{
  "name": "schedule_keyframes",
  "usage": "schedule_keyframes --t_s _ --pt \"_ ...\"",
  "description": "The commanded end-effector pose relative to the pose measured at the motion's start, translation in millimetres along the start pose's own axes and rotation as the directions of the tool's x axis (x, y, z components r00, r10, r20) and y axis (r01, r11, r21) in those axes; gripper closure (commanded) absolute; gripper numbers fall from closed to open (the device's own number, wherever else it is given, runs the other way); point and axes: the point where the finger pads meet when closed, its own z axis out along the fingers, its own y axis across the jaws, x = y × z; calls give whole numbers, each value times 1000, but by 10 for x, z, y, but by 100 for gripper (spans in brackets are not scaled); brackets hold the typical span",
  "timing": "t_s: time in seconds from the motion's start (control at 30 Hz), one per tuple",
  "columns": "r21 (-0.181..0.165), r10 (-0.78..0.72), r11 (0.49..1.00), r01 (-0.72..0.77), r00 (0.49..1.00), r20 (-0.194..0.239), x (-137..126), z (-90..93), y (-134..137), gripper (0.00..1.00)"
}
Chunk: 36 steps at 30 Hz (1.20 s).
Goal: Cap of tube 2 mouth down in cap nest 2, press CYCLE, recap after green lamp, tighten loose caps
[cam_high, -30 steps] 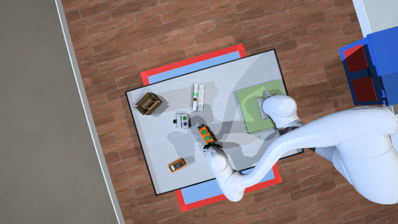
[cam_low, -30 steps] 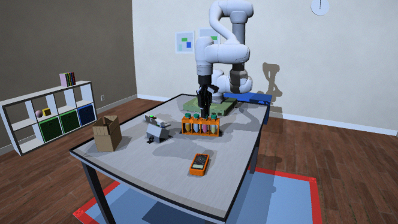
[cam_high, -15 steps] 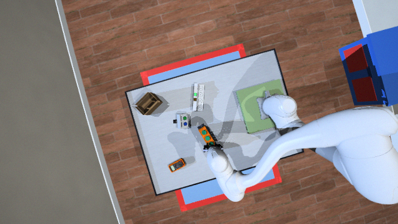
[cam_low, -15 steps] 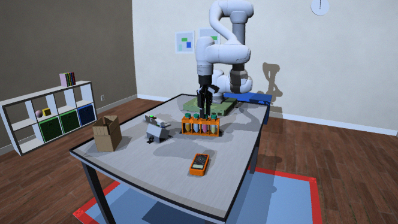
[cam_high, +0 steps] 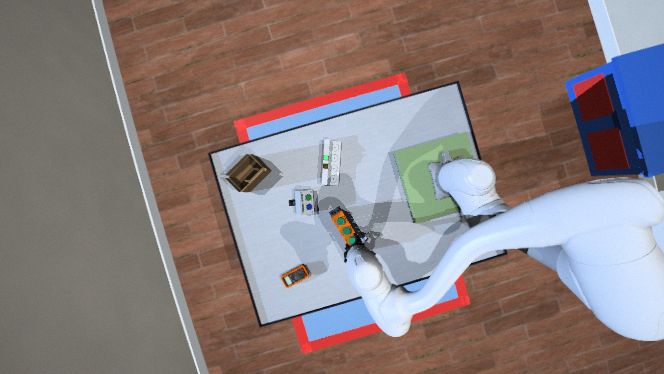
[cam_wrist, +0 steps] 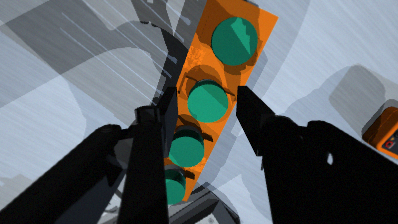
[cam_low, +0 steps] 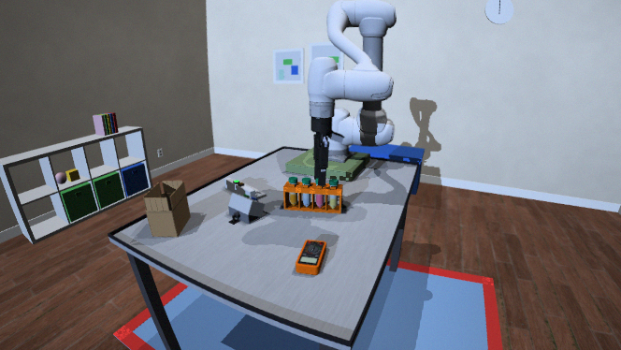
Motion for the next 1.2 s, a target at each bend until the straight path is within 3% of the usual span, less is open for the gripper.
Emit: schedule_keyframes --t_s 0.0,0.13,0.17,0.63,0.83,1.07,1.13,1.17 --pt "-17 -129 992 129 991 -26 -4 11 15 59" --pt "-17 -129 992 129 991 -26 -2 21 12 59" --pt "-15 -130 991 130 991 -23 2 8 11 70" --pt "-15 -130 991 130 991 -23 2 8 11 70" --pt "-7 168 986 -169 985 -23 0 -1 14 70" --pt "2 496 869 -496 868 -24 3 0 16 70" --pt "2 496 869 -496 868 -24 3 0 16 70" --pt "3 538 843 -538 842 -24 2 1 17 70"
